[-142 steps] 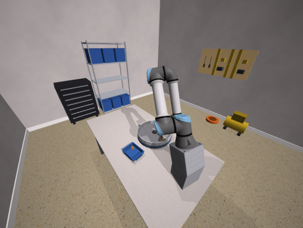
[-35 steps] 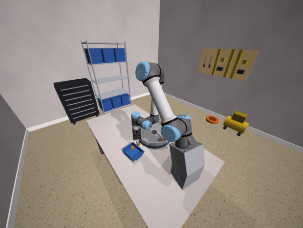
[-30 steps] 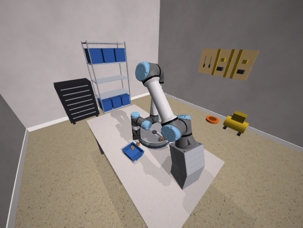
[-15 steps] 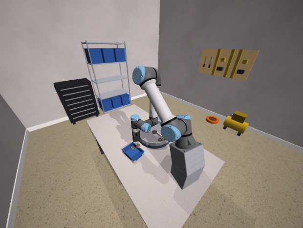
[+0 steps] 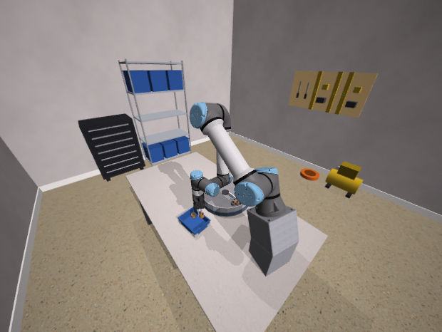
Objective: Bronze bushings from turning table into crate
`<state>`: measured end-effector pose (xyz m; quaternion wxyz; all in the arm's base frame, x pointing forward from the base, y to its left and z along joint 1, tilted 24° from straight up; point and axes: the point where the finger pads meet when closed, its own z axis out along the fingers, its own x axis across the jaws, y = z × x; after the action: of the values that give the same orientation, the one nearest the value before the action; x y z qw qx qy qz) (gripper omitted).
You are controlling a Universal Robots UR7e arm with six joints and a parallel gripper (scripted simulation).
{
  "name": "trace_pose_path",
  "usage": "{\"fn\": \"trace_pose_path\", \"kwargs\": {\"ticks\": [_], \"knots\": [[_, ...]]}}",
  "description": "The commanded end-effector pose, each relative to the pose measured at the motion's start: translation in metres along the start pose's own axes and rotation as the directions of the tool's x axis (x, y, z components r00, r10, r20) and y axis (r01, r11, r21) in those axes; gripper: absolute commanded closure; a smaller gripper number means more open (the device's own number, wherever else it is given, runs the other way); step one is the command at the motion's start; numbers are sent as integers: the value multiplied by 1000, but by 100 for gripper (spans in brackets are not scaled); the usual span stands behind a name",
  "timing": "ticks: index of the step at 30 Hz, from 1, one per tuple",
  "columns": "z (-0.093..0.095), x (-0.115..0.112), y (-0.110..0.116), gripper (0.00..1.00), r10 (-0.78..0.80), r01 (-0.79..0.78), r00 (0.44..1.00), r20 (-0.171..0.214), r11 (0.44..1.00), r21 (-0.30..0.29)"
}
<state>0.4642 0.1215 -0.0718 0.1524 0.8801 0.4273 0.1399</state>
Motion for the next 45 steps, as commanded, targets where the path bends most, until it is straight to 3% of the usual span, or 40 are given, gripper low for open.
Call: {"fn": "trace_pose_path", "kwargs": {"ticks": [1, 7, 36, 45], "knots": [[1, 1, 0, 100, 0, 0, 1000, -1, 1000, -2], [27, 3, 0, 100, 2, -2, 1000, 3, 1000, -1], [29, 4, 0, 100, 2, -2, 1000, 2, 1000, -2], [37, 4, 0, 100, 2, -2, 1000, 2, 1000, -2]]}}
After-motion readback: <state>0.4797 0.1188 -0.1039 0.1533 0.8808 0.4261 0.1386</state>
